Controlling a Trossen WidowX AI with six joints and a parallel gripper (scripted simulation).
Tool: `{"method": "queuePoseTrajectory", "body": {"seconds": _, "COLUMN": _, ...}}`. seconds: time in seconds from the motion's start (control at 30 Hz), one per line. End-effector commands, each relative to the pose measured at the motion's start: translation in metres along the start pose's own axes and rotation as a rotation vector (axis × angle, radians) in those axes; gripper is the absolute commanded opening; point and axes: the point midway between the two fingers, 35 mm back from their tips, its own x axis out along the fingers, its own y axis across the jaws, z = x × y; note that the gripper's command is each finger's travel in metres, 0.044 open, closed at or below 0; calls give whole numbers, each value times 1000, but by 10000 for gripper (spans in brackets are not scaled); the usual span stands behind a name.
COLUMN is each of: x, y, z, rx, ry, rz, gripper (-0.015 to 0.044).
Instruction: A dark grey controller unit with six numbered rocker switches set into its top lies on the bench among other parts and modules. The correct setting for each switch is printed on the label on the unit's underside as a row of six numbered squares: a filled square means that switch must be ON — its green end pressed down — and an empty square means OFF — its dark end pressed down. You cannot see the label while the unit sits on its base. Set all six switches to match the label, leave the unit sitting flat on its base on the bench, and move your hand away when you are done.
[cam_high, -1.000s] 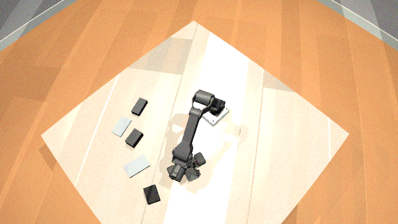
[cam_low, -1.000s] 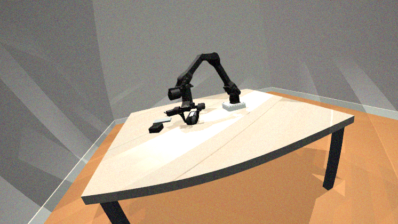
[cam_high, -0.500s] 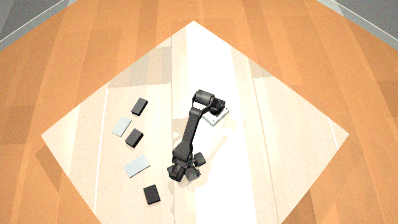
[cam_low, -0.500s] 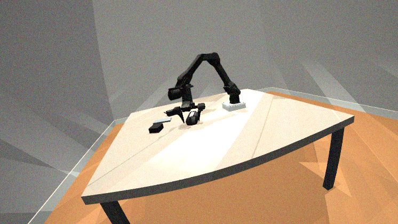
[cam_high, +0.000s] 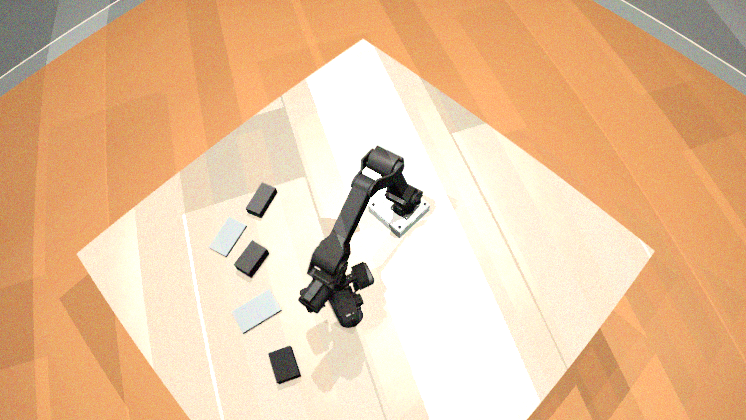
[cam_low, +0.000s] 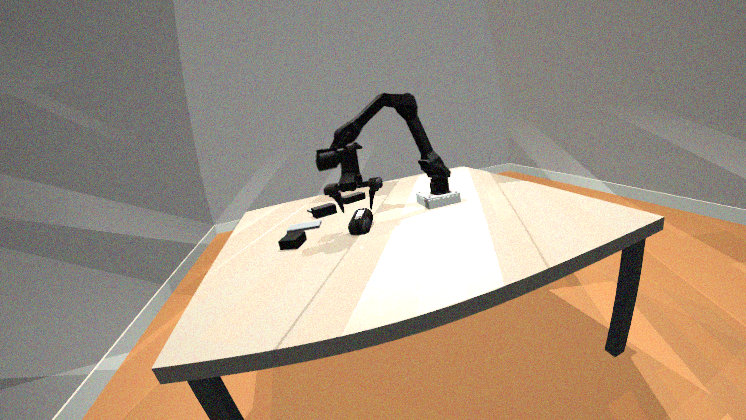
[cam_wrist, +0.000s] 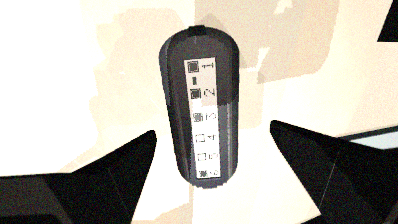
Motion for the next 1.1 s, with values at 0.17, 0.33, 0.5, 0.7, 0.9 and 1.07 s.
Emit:
{"method": "queuePoseTrajectory", "body": {"seconds": 0.17, "x": 0, "y": 4, "z": -3, "rx": -14, "ry": 7, "rz": 11, "gripper": 440}}
{"method": "queuePoseTrajectory", "body": {"seconds": 0.33, "x": 0, "y": 4, "z": -3, "rx": -14, "ry": 7, "rz": 11, "gripper": 440}}
{"method": "queuePoseTrajectory", "body": {"seconds": 0.5, "x": -1, "y": 3, "z": -2, "rx": -71, "ry": 8, "rz": 24, "gripper": 361}}
{"method": "queuePoseTrajectory", "body": {"seconds": 0.7, "x": -10, "y": -6, "z": 3, "rx": -580, "ry": -22, "rz": 139, "gripper": 204}}
{"method": "queuePoseTrajectory", "body": {"seconds": 0.9, "x": -20, "y": -13, "z": 7, "rx": -1096, "ry": -121, "rz": 241, "gripper": 46}}
{"method": "queuePoseTrajectory", "body": {"seconds": 1.07, "x": -29, "y": -17, "z": 9, "rx": -1515, "ry": -255, "rz": 297, "gripper": 0}}
